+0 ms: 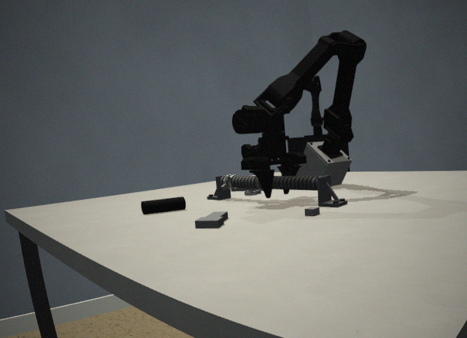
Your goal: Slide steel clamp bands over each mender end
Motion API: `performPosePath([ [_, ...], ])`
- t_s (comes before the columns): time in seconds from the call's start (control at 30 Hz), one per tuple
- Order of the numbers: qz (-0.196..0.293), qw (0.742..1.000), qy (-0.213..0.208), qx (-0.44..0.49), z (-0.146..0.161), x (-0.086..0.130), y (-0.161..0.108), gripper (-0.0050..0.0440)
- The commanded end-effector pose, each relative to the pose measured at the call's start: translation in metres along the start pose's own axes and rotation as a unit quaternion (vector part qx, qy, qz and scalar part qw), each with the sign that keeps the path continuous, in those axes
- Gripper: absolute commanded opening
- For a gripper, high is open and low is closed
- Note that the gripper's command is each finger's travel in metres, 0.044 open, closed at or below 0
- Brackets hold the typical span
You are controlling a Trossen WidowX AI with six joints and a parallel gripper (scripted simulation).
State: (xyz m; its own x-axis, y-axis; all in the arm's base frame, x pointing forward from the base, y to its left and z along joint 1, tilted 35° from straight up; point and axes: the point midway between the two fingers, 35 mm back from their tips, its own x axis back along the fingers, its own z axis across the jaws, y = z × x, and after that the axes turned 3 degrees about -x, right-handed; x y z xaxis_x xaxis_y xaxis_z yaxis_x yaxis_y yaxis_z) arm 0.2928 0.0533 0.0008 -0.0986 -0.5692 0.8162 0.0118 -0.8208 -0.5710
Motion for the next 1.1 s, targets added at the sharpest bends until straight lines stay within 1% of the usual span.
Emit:
performPosePath([
  [0.0,0.002,1.0,-0.002,-0.003,-0.0008,-0.0013,0.0001,0.0224],
  [0.03,0.002,1.0,-0.002,-0.003,-0.0008,-0.0013,0.0001,0.02],
  [0.17,0.002,1.0,-0.002,-0.003,-0.0008,-0.0013,0.0001,0.02],
  [0.43,0.002,1.0,-0.002,-0.003,-0.0008,-0.0013,0.0001,0.015],
  [0.6,0.002,1.0,-0.002,-0.003,-0.0008,-0.0013,0.0001,0.015],
  [0.67,0.002,1.0,-0.002,-0.003,-0.0008,-0.0013,0.0001,0.0137],
  [0.73,0.002,1.0,-0.002,-0.003,-0.0008,-0.0013,0.0001,0.0137],
  [1.07,0.002,1.0,-0.002,-0.003,-0.0008,-0.0013,0.0001,0.007],
])
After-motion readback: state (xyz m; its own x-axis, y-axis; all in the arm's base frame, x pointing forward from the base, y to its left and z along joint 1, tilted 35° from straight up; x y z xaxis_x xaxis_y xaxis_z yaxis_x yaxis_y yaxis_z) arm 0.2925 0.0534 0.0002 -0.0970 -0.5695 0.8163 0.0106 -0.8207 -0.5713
